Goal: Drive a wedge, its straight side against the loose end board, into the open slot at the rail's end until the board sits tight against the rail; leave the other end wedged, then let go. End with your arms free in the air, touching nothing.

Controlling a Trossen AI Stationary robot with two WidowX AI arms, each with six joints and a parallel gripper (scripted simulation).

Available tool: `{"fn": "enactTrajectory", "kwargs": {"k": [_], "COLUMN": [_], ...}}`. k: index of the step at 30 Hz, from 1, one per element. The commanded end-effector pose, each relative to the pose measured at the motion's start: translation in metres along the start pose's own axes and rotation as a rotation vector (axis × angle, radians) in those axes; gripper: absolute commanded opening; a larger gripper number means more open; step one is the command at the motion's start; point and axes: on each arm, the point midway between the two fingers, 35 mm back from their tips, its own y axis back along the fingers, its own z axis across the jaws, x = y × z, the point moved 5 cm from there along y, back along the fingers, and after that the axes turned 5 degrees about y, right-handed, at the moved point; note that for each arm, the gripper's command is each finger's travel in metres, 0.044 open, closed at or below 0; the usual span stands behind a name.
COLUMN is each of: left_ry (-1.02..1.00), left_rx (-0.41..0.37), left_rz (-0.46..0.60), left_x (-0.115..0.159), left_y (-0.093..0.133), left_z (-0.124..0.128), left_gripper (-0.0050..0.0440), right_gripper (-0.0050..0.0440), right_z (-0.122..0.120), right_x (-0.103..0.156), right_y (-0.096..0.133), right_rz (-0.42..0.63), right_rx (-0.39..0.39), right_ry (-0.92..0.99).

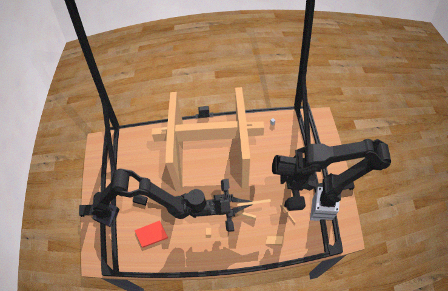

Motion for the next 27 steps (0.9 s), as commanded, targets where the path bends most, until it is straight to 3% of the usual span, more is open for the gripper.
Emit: {"fn": "enactTrajectory", "kwargs": {"k": [1, 27], "left_ry": [0.002, 0.002], "left_rx": [0.004, 0.004], "left_rz": [0.000, 0.000], "left_x": [-0.0006, -0.0006], "left_y": [0.0000, 0.0000], "left_z": [-0.0003, -0.0003], "left_gripper": [0.0440, 0.0440], "right_gripper": [0.0000, 0.0000], "right_z": [-0.0011, -0.0016], "right_x": [0.0014, 0.0024], "right_y": [-0.0006, -0.0013], "right_rz": [0.004, 0.007], "right_rx": [0.002, 0.002], "right_ry": [0.104, 0.761]}}
